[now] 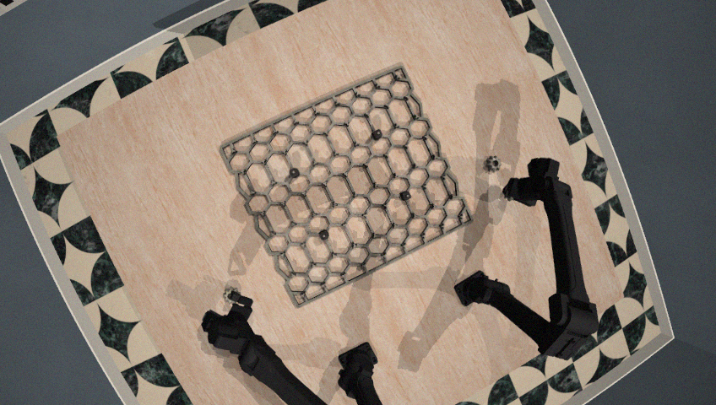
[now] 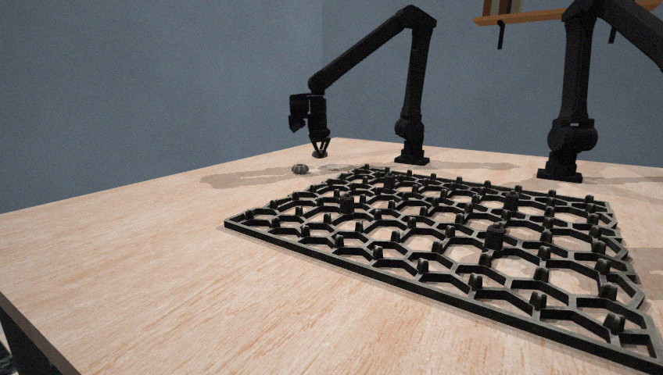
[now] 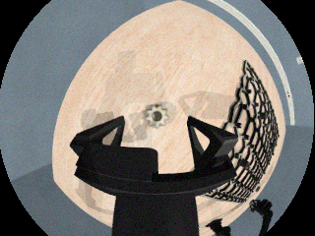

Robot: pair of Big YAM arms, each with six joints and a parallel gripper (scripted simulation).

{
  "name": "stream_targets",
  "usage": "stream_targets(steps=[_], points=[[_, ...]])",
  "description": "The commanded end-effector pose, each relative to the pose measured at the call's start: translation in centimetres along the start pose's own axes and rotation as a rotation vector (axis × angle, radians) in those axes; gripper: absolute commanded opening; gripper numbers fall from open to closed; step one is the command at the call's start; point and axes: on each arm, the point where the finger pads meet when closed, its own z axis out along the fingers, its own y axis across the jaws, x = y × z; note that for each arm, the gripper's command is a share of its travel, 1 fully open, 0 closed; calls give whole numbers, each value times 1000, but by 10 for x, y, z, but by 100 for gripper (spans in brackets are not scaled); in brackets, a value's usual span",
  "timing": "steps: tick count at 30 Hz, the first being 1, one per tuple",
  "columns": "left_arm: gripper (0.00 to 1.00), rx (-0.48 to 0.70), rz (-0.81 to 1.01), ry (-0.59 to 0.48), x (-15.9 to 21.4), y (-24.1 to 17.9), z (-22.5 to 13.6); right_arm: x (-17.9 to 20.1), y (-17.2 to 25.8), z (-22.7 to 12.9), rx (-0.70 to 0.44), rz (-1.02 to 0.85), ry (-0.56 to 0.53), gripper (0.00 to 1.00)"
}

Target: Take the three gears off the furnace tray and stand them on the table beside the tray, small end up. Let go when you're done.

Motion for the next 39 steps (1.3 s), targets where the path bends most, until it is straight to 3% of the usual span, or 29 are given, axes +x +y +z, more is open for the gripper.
stream_targets(steps=[1, 14, 15, 16, 22, 39], points=[[100, 3, -2, -69, -35, -3, -9, -28, 12, -20, -4, 1, -65, 53], [100, 3, -2, -69, -35, -3, -9, -29, 12, -17, -3, -13, -56, 53], [100, 3, 3, -36, -18, -3, -5, -20, 12, -14, -2, -13, -46, 53], [100, 3, -2, -69, -35, -3, -9, -29, 7, -16, -2, -2, -42, 53], [100, 3, -2, -69, -35, -3, -9, -38, 10, -21, -2, -14, -47, 53], [100, 3, -2, -69, -35, -3, -9, -21, 14, 24, -1, -9, -22, 53]])
